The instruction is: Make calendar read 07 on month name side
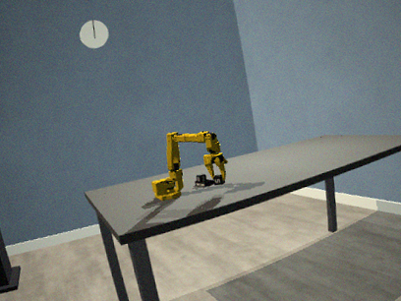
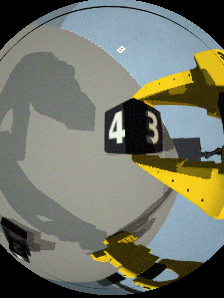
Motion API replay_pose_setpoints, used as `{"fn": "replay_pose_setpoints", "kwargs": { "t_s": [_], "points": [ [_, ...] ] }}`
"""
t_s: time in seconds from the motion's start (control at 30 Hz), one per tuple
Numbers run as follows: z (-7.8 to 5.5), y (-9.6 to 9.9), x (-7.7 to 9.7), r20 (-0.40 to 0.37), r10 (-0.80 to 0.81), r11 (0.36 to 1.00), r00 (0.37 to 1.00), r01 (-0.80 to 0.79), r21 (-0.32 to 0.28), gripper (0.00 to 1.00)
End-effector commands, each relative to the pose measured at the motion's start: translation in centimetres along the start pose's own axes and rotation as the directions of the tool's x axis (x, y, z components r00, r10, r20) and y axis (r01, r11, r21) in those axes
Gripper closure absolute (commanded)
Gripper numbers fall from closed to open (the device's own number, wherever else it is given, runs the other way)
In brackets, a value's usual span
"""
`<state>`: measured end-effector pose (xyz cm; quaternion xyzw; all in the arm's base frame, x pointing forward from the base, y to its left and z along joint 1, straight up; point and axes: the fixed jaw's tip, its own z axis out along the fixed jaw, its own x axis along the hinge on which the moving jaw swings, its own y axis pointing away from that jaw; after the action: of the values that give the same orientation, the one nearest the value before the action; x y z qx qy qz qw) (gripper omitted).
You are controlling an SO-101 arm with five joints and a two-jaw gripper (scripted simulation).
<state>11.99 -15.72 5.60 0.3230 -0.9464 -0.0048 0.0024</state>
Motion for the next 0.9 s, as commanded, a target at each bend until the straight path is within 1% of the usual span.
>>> {"fn": "replay_pose_setpoints", "kwargs": {
  "t_s": [0.0, 0.27, 0.57, 0.87],
  "points": [
    [-0.81, -0.84, 0.14, 0.001, 0.000, 0.998, 1.000, -0.001, 0.064, 1.00],
    [-0.78, -0.85, 0.14, 0.001, 0.000, 0.998, 1.000, -0.001, 0.064, 1.00],
    [-0.25, -0.88, 0.14, 0.001, 0.000, 0.998, 1.000, -0.001, 0.064, 1.00],
    [-0.14, -0.88, 0.14, 0.001, 0.000, 0.998, 1.000, -0.001, 0.064, 1.00]
  ]
}}
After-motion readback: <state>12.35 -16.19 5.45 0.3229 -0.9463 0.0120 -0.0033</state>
